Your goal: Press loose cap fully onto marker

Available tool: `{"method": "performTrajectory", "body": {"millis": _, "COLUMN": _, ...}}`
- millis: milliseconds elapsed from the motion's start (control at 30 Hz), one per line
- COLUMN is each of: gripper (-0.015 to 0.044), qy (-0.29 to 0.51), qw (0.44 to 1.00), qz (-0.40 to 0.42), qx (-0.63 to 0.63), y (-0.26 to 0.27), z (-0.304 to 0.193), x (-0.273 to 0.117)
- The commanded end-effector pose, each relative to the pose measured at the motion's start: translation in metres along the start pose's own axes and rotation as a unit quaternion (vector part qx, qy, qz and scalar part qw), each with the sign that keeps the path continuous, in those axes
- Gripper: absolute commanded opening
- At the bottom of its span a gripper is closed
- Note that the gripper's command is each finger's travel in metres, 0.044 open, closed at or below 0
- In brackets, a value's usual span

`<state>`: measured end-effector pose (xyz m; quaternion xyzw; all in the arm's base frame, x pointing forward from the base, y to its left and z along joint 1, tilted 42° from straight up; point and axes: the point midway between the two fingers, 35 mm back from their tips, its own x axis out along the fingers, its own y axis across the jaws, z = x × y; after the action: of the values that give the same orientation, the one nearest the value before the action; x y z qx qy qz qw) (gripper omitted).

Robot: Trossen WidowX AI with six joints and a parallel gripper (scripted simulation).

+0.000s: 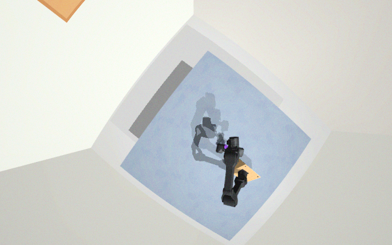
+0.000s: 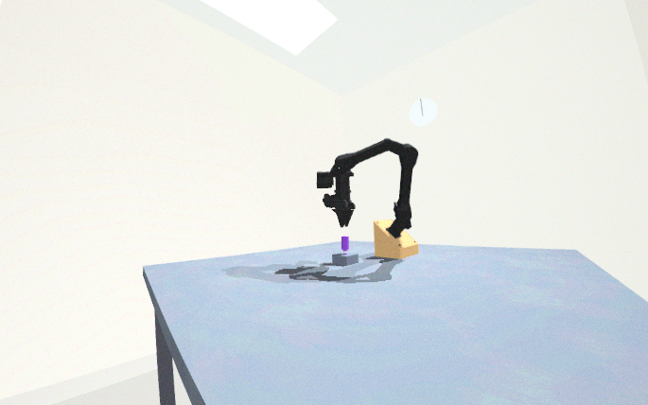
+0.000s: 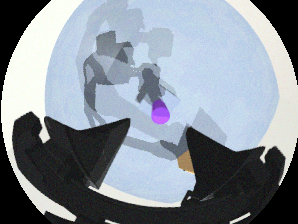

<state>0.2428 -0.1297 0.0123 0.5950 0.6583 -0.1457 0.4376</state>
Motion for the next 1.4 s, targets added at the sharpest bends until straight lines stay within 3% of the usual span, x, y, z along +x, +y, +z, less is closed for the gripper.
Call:
{"method": "performTrajectory", "body": {"millis": 0, "gripper": 0.0230, "qy": 0.000, "qw": 0.981, "qz": -0.001, "qx": -0.194, "y": -0.001, "z": 0.000, "x": 0.001}}
{"method": "performTrajectory", "body": {"millis": 200, "gripper": 0.0072, "qy": 0.000, "qw": 0.883, "qz": 0.000, "qx": -0.470, "y": -0.003, "z": -0.001, "x": 0.005}}
{"method": "performTrajectory", "body": {"millis": 300, "gripper": 0.0000, "qy": 0.000, "qw": 0.847, "qz": 0.000, "qx": -0.531, "y": -0.003, "z": -0.001, "x": 0.006}}
{"method": "performTrajectory", "body": {"millis": 1367, "gripper": 0.0000, "qy": 0.000, "qw": 0.847, "qz": 0.000, "qx": -0.531, "y": -0.003, "z": -0.001, "x": 0.027}}
